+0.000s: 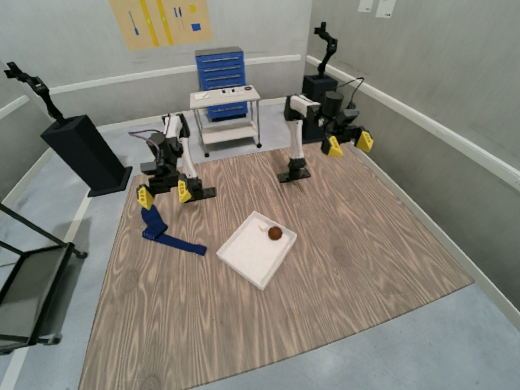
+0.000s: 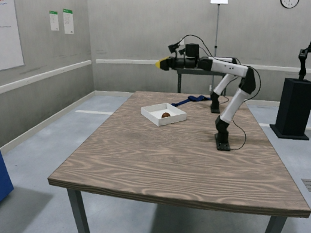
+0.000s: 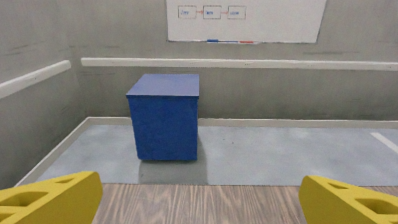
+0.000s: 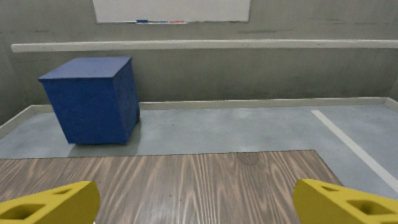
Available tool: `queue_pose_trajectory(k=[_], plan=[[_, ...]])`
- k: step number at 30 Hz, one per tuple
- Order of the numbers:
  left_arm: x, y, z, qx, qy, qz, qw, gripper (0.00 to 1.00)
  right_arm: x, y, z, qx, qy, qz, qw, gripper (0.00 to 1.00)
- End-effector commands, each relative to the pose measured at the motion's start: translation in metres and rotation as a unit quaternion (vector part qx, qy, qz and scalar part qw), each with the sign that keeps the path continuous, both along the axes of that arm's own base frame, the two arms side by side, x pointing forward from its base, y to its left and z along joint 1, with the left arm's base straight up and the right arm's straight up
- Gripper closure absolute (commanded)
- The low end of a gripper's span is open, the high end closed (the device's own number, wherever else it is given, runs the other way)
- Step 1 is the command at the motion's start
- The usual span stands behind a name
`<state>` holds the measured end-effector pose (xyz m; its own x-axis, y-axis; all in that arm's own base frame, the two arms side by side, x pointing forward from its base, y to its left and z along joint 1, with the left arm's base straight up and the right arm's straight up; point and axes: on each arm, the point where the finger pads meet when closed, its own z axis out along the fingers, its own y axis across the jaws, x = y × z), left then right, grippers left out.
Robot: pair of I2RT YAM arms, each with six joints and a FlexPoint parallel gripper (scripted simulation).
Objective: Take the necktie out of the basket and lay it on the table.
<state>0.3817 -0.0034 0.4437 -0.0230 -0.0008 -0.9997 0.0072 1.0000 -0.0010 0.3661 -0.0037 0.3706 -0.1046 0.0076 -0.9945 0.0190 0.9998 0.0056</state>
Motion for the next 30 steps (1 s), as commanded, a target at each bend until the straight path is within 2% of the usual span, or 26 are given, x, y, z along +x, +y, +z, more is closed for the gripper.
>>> queue_pose_trajectory(k=[1, 16, 30], plan=[[-0.005, 0.000, 0.020, 0.000, 0.005, 0.000, 1.000, 0.00, 0.002, 0.006, 0.012, -0.006, -0.029, 0.013, 0.999, 0.00], [-0.005, 0.000, 0.047, 0.000, 0.005, 0.000, 1.000, 0.00, 0.002, 0.007, 0.013, -0.006, -0.030, 0.014, 0.999, 0.00], [-0.004, 0.000, 0.048, 0.000, 0.007, 0.000, 1.000, 0.00, 0.002, 0.007, 0.023, -0.006, -0.031, 0.014, 0.999, 0.00]])
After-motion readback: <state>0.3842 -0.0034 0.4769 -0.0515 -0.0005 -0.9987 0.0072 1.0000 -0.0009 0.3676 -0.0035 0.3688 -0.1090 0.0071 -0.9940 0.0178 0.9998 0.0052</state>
